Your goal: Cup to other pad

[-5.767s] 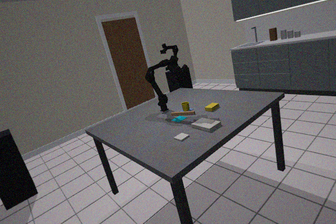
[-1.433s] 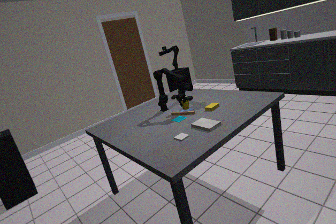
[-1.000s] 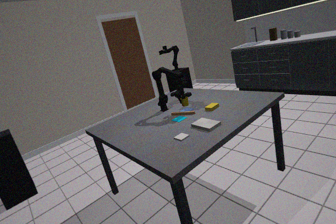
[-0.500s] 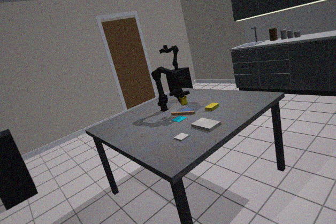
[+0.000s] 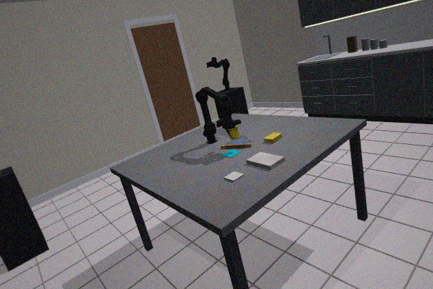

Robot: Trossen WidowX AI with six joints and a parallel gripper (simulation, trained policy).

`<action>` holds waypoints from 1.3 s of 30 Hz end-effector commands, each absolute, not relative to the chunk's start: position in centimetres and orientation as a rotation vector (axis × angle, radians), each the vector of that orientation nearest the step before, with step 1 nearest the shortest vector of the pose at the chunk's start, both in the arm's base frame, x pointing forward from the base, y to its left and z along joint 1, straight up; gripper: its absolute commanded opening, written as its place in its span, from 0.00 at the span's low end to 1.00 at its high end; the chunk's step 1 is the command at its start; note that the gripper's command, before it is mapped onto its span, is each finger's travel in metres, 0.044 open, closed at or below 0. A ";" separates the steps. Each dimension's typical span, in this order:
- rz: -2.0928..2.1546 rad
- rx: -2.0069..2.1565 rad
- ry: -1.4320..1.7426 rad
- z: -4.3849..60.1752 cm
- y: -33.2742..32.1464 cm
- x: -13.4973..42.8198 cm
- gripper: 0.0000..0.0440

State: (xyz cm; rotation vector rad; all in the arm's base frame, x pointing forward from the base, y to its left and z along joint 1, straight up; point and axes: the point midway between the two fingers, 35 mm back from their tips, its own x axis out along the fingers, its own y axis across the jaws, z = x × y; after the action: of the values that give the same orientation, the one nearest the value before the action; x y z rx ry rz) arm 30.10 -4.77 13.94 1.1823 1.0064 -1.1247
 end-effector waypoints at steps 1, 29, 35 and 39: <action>-1.143 1.194 0.980 13.1 -6.3 30.7 0.00; -1.227 1.254 0.921 6.4 -10.2 30.3 0.15; -1.204 1.287 0.877 6.6 -10.8 30.7 0.38; -1.177 1.312 0.845 7.4 -11.1 31.1 0.38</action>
State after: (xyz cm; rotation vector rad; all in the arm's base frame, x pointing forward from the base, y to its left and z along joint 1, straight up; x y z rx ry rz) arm 30.82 -10.85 6.72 1.2939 0.8727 -1.2072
